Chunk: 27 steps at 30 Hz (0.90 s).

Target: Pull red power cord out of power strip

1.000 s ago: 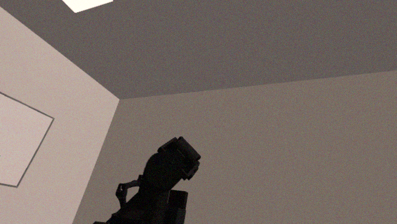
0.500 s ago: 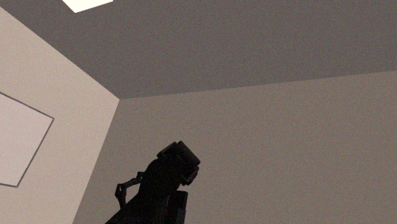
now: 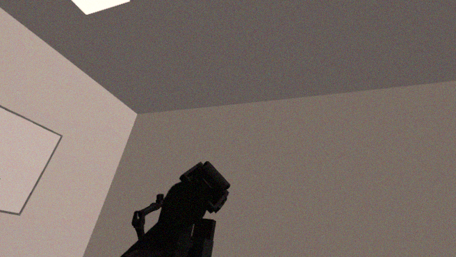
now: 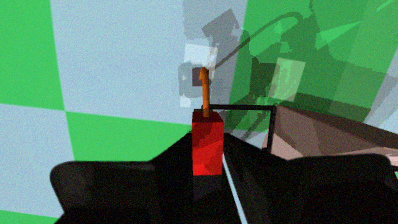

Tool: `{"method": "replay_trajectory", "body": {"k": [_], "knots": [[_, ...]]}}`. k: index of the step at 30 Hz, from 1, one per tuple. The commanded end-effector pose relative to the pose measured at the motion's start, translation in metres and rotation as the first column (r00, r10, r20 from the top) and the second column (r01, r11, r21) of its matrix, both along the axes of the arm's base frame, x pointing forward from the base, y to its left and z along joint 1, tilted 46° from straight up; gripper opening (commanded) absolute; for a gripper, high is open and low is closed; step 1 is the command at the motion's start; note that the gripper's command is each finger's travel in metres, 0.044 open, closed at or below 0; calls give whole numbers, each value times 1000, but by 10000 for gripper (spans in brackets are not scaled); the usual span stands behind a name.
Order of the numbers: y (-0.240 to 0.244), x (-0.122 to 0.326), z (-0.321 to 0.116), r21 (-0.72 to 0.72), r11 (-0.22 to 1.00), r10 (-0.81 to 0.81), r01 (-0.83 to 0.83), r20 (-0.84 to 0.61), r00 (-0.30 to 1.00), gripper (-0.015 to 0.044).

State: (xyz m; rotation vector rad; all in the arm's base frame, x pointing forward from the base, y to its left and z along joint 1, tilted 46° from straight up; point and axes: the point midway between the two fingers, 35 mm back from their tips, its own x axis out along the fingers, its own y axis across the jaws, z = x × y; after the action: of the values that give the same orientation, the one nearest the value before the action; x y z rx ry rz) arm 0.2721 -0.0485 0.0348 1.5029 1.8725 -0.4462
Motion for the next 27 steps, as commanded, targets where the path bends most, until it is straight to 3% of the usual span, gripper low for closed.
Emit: {"method": "replay_trajectory", "body": {"k": [1,22,27], "knots": [[-8,4,-6,-11,1000,-2,2,6,1000,0],[-32,16,-27,-11,1000,-3,3,5,1000,0],[-24,14,-24,-8,1000,-4,4,3,1000,131]]}}
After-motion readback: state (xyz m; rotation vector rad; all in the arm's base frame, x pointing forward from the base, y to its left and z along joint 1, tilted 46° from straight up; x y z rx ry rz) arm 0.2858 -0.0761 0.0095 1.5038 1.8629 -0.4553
